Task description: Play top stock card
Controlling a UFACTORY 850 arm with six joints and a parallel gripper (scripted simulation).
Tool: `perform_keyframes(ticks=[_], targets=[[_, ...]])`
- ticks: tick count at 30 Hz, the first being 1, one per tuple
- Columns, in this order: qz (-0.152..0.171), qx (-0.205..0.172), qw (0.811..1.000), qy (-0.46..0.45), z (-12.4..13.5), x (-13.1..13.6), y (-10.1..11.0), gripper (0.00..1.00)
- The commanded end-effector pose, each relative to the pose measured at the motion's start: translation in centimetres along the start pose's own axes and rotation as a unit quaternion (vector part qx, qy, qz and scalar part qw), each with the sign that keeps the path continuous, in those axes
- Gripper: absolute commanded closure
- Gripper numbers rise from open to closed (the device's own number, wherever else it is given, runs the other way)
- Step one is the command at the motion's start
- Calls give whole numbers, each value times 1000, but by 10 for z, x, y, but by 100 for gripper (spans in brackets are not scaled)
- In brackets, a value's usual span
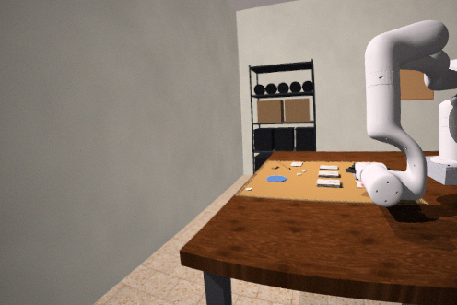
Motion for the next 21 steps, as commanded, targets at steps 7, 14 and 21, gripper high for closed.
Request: perform_keyframes(ticks=[7,14,21], targets=[[0,1,1000,-1,28,-2,2,0],[0,1,1000,-1,51,-5,3,0],[0,1,1000,-1,78,-8,5,0]])
Point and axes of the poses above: the point where the finger pads meet when closed, its own y axis back along the fingers, its own x axis across the jaws, z = x × y, the point moved 1 cm from there along y, back along the fingers, and after that the axes turned 6 degrees about y, right-handed, at the moved point
